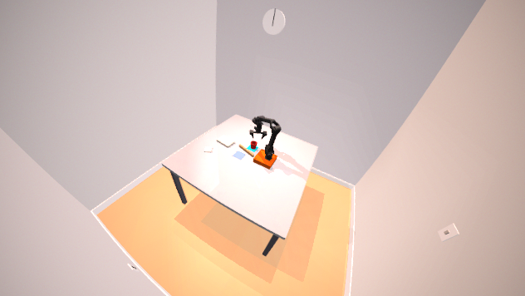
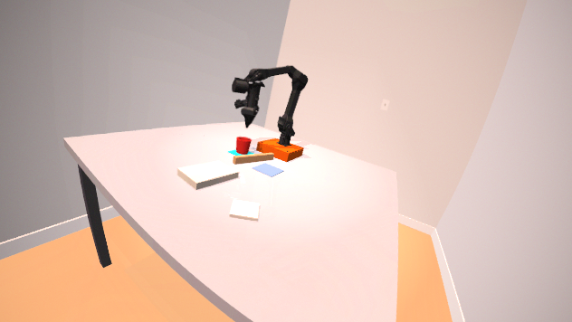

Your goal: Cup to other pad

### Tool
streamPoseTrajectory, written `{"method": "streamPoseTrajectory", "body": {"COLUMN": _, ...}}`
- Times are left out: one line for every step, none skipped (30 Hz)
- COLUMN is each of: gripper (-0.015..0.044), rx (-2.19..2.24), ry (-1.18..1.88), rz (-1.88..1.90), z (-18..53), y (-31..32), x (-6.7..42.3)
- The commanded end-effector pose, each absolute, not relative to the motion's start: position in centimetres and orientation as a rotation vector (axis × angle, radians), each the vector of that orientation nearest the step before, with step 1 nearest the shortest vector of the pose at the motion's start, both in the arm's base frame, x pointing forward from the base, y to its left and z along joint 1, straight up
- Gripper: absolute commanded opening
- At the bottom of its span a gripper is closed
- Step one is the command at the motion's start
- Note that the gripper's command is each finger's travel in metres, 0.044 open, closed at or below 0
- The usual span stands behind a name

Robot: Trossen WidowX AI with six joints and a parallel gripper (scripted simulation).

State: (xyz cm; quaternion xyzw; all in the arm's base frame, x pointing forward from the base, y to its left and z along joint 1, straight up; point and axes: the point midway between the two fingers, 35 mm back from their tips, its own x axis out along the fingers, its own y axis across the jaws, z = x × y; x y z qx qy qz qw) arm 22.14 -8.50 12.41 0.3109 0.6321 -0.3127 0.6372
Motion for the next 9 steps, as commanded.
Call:
{"method": "streamPoseTrajectory", "body": {"gripper": 0.044, "rx": 0.71, "ry": 1.428, "rz": -0.706, "z": 14.14, "y": -8.49, "x": 22.12}}
{"method": "streamPoseTrajectory", "body": {"gripper": 0.044, "rx": 0.71, "ry": 1.428, "rz": -0.705, "z": 14.44, "y": -8.49, "x": 22.06}}
{"method": "streamPoseTrajectory", "body": {"gripper": 0.044, "rx": 0.71, "ry": 1.428, "rz": -0.705, "z": 14.62, "y": -8.48, "x": 22.01}}
{"method": "streamPoseTrajectory", "body": {"gripper": 0.044, "rx": 0.71, "ry": 1.428, "rz": -0.705, "z": 14.68, "y": -8.49, "x": 21.97}}
{"method": "streamPoseTrajectory", "body": {"gripper": 0.044, "rx": 0.71, "ry": 1.428, "rz": -0.705, "z": 14.68, "y": -8.5, "x": 21.96}}
{"method": "streamPoseTrajectory", "body": {"gripper": 0.044, "rx": 0.71, "ry": 1.428, "rz": -0.705, "z": 14.68, "y": -8.51, "x": 21.95}}
{"method": "streamPoseTrajectory", "body": {"gripper": 0.044, "rx": 0.71, "ry": 1.428, "rz": -0.705, "z": 14.68, "y": -8.52, "x": 21.93}}
{"method": "streamPoseTrajectory", "body": {"gripper": 0.044, "rx": 0.709, "ry": 1.435, "rz": -0.712, "z": 14.19, "y": -8.52, "x": 21.95}}
{"method": "streamPoseTrajectory", "body": {"gripper": 0.044, "rx": 0.709, "ry": 1.435, "rz": -0.712, "z": 14.19, "y": -8.52, "x": 21.95}}
